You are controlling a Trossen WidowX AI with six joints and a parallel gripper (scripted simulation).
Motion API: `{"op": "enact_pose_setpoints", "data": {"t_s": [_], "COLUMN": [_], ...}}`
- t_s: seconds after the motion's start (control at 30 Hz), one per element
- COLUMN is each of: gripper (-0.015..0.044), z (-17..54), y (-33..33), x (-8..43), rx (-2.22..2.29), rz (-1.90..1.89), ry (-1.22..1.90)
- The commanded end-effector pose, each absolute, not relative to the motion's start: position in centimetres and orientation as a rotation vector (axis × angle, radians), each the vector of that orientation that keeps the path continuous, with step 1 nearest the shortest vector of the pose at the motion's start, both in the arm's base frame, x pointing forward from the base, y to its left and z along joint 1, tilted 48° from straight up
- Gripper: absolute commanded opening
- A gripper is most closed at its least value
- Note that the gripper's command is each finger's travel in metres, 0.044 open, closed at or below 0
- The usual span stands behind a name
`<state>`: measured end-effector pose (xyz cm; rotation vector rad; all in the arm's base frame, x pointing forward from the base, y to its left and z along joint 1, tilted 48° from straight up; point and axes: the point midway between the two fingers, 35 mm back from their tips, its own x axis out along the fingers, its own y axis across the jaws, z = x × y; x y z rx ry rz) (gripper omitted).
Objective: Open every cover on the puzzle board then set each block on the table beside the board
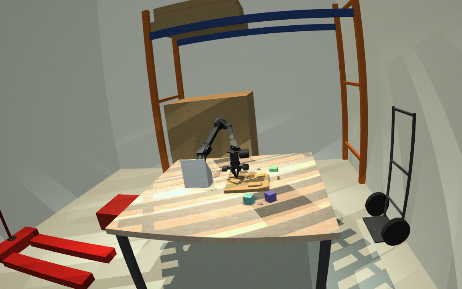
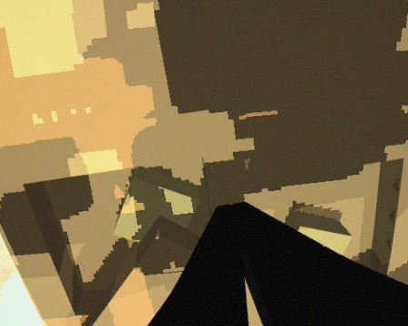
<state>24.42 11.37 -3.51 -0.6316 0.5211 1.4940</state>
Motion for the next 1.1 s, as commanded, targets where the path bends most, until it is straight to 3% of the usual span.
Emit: {"op": "enact_pose_setpoints", "data": {"t_s": [0.0,1.07], "gripper": [0.0000,0.0000], "z": [-3.8,-5.6], "y": [11.2,9.6], "x": [23.8,21.1], "rx": [-0.629,-0.629], "rz": [1.495,1.495], "ry": [0.522,0.523]}}
